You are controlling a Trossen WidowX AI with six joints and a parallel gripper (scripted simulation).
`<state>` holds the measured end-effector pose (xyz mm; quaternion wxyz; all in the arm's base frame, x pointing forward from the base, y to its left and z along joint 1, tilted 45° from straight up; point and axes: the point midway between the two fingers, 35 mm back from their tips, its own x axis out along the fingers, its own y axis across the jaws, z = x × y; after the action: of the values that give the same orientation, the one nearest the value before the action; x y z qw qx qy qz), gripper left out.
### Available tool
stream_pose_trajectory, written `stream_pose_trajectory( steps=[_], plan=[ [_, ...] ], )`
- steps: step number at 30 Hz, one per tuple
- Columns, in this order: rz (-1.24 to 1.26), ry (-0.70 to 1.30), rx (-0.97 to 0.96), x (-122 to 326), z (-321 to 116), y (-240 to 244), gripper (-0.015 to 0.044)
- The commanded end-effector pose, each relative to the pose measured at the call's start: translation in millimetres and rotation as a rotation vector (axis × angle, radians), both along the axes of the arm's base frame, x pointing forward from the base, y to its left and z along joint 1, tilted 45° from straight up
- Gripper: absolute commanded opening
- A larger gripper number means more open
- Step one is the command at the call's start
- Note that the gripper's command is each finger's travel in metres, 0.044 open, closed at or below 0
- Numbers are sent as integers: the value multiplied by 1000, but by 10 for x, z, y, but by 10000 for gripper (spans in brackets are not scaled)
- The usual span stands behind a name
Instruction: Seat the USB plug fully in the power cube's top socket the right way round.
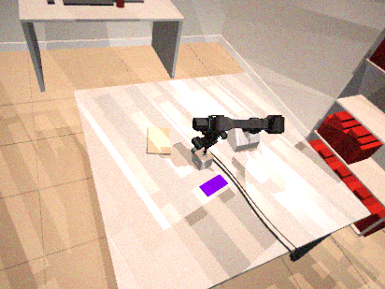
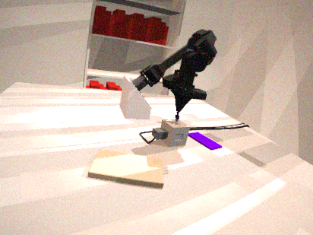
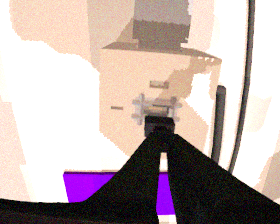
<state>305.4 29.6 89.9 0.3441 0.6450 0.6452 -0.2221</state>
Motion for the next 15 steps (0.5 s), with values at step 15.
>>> stream_pose_trajectory(
  steps=[15],
  plan=[
    [-3, 2, -6, 1, -18, 9, 0]
  ],
)
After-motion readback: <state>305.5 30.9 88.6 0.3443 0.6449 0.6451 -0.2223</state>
